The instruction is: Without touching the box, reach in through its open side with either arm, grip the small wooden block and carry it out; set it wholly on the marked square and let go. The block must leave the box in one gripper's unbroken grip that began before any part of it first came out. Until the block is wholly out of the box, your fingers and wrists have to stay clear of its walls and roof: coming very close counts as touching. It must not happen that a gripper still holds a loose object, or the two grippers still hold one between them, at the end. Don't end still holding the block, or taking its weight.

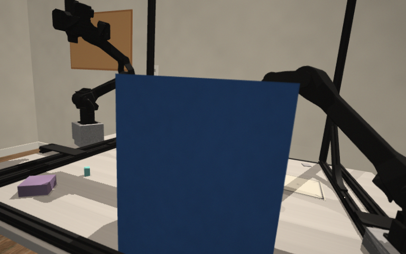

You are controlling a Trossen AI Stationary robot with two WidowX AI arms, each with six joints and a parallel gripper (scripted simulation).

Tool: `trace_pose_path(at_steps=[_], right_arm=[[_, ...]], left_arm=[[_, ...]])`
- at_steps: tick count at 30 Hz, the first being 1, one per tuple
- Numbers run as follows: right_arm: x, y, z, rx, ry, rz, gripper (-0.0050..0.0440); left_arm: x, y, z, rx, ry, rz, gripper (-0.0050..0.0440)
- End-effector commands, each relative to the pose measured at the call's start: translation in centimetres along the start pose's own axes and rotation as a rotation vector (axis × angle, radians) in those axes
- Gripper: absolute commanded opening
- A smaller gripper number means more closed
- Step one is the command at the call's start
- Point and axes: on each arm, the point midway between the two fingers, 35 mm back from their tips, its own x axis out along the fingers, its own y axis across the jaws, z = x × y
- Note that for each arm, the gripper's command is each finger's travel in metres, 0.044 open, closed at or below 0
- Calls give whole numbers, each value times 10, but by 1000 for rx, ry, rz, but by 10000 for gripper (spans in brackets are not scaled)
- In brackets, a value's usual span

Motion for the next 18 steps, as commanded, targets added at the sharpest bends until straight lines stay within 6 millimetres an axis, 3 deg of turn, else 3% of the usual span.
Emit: trace_pose_path(at_steps=[1,18], right_arm=[[0,1,0,0,0,4,400],[0,1,0,0,0,4,400]], left_arm=[[3,0,5,-3,-1,-3,400],[17,0,15,-3,-1,-3,400]])
